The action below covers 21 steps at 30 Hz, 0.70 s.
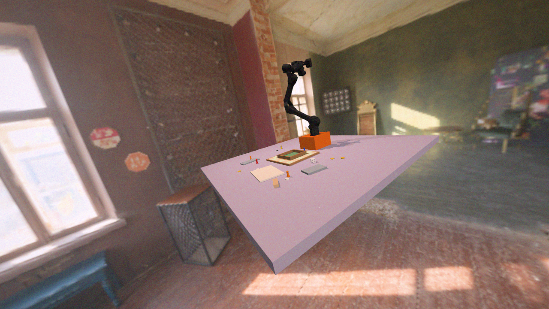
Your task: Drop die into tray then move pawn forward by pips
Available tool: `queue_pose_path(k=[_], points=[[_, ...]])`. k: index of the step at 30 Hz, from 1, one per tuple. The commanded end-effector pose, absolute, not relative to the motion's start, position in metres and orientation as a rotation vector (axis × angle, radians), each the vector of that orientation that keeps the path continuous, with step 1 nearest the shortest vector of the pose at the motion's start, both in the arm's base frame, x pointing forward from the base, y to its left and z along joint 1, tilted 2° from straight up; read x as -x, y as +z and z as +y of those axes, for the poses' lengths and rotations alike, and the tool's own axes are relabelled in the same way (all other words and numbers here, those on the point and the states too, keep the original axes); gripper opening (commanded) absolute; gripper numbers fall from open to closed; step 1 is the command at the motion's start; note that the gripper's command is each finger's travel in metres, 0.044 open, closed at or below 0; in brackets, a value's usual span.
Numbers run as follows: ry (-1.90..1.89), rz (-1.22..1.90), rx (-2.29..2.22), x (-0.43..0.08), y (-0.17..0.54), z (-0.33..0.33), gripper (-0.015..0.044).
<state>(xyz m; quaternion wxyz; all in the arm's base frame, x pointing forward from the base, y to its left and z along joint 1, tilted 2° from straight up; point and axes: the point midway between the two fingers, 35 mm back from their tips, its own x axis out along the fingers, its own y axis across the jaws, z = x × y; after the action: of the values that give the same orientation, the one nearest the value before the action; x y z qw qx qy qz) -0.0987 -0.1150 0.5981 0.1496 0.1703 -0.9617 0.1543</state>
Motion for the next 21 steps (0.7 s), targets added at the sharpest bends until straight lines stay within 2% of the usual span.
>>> queue_pose_path(k=[1, 5, 13, 21], points=[[0.463, -2.761, -0.484, 0.100, 0.599, -0.113, 0.0374], [0.836, -2.675, -0.365, 0.121, 0.605, -0.062, 0.0275], [1.568, -2.217, -0.076, 0.148, 0.598, 0.071, 0.0275], [1.978, -1.534, 0.159, 0.134, 0.559, 0.204, 0.0275]])
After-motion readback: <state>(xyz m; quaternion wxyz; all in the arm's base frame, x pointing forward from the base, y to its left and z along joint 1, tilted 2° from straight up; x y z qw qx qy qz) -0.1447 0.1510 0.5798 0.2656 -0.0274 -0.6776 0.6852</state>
